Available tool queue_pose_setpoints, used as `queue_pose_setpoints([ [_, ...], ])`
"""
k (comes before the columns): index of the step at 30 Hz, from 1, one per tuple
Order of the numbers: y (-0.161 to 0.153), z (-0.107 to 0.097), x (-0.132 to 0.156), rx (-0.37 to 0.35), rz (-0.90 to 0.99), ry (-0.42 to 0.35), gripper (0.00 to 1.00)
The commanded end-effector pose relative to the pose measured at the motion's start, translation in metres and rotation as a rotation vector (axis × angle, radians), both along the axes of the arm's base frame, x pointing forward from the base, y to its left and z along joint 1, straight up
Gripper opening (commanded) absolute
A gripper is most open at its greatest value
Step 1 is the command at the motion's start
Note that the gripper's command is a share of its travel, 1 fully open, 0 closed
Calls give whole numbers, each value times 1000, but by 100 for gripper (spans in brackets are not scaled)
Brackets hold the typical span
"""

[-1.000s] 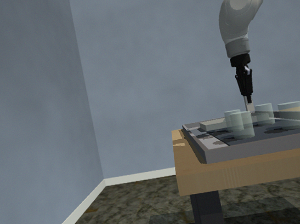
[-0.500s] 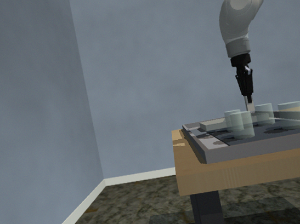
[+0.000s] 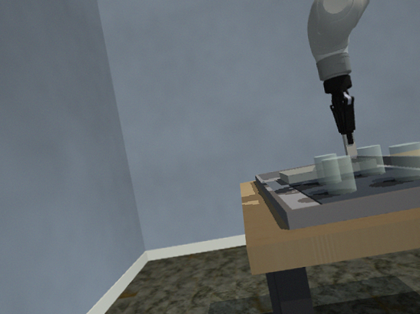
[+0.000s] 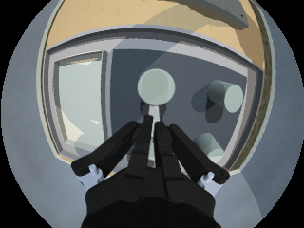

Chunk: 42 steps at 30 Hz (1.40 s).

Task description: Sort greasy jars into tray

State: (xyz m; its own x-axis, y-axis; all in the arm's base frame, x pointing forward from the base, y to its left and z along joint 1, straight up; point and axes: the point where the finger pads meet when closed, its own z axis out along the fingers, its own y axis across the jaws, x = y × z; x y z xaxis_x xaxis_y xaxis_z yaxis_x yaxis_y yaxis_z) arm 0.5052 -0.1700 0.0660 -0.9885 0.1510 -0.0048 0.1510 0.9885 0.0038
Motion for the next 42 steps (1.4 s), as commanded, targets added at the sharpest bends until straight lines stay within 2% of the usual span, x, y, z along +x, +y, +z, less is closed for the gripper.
queue_pose_setpoints([
  [1, 0, 0, 0, 0, 0, 0, 0],
  [42, 1, 0, -5, 0, 0, 0, 0],
])
